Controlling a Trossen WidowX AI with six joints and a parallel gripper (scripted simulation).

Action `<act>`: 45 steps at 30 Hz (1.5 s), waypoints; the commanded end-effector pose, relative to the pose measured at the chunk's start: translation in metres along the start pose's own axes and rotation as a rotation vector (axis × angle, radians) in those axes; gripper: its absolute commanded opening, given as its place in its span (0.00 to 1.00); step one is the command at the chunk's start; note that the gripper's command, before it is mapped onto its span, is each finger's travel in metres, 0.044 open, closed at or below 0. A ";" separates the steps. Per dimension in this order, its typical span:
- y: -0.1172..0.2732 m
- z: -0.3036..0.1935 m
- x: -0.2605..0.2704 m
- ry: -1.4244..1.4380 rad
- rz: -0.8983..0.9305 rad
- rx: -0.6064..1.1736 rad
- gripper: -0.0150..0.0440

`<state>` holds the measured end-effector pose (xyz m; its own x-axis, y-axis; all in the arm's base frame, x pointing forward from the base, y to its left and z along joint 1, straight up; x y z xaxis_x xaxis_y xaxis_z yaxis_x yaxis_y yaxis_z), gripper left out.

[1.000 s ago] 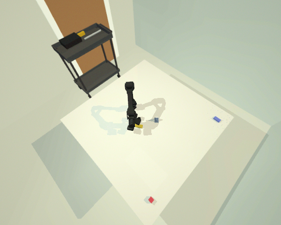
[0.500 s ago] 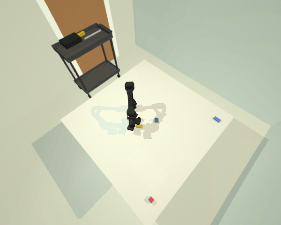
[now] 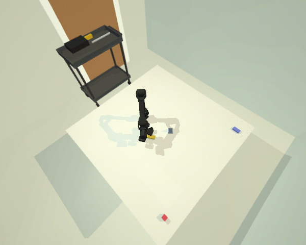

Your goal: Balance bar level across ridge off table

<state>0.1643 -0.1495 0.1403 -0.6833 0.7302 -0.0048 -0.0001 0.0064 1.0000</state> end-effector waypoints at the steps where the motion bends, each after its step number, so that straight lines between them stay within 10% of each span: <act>1: 0.011 0.000 -0.004 0.001 -0.019 -0.002 0.25; 45: 0.109 0.011 -0.001 -0.069 -0.015 -0.007 0.25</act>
<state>0.1674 -0.1450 0.2450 -0.6578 0.7532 -0.0094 -0.0054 0.0078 1.0000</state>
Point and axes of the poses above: the point midway between the two fingers, 35 mm back from their tips, its own y axis back along the fingers, its own x axis across the jaws, z = x × y, the point moved 9 cm from there along y, back along the fingers, and after that the axes turned 11 degrees about y, right-handed, at the moved point
